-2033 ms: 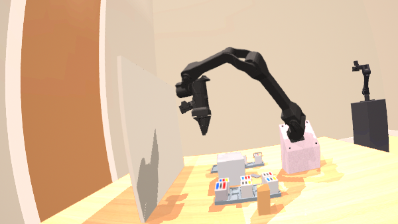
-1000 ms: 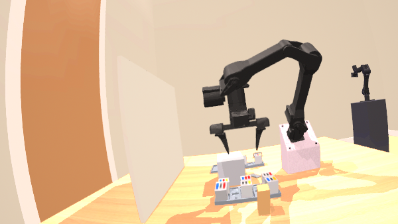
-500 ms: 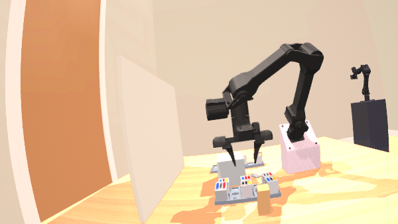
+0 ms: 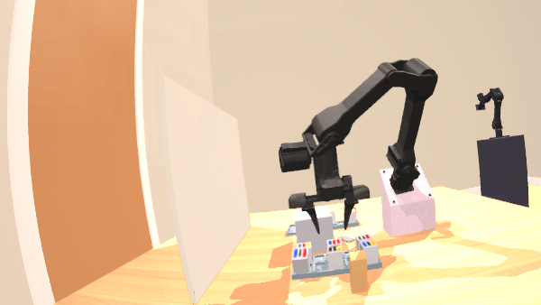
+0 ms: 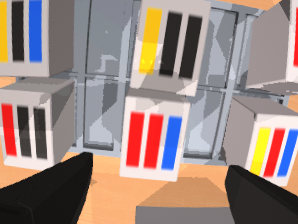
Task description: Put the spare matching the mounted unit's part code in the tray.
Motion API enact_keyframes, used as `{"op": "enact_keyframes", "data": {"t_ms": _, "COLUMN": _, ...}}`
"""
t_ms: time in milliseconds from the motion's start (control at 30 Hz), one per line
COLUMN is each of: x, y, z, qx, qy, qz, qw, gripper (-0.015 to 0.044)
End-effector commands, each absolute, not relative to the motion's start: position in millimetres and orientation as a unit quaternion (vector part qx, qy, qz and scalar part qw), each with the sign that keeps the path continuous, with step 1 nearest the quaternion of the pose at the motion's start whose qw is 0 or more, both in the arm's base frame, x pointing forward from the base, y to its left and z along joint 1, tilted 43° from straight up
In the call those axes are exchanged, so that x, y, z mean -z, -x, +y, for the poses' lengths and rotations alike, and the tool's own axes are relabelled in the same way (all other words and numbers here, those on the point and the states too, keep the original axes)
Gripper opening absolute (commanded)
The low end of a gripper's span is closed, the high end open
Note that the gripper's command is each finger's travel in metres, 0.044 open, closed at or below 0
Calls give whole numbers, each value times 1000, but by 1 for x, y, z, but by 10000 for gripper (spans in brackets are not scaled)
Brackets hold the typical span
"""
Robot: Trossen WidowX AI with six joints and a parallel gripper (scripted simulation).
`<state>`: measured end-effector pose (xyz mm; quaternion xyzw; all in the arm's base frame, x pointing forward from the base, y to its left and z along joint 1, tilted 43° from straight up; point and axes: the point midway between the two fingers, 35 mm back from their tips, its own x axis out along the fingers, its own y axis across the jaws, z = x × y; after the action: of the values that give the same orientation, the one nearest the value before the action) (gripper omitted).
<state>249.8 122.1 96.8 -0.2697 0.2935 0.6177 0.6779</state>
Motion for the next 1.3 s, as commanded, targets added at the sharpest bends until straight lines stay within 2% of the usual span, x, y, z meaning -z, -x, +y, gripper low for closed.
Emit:
{"op": "enact_keyframes", "data": {"t_ms": 0, "x": -92, "y": -250, "z": 126, "qx": -617, "qy": 270, "qz": 296, "qw": 678, "gripper": 300}}
{"op": "enact_keyframes", "data": {"t_ms": 1267, "x": -52, "y": -251, "z": 165, "qx": -618, "qy": 268, "qz": 294, "qw": 679, "gripper": 300}}
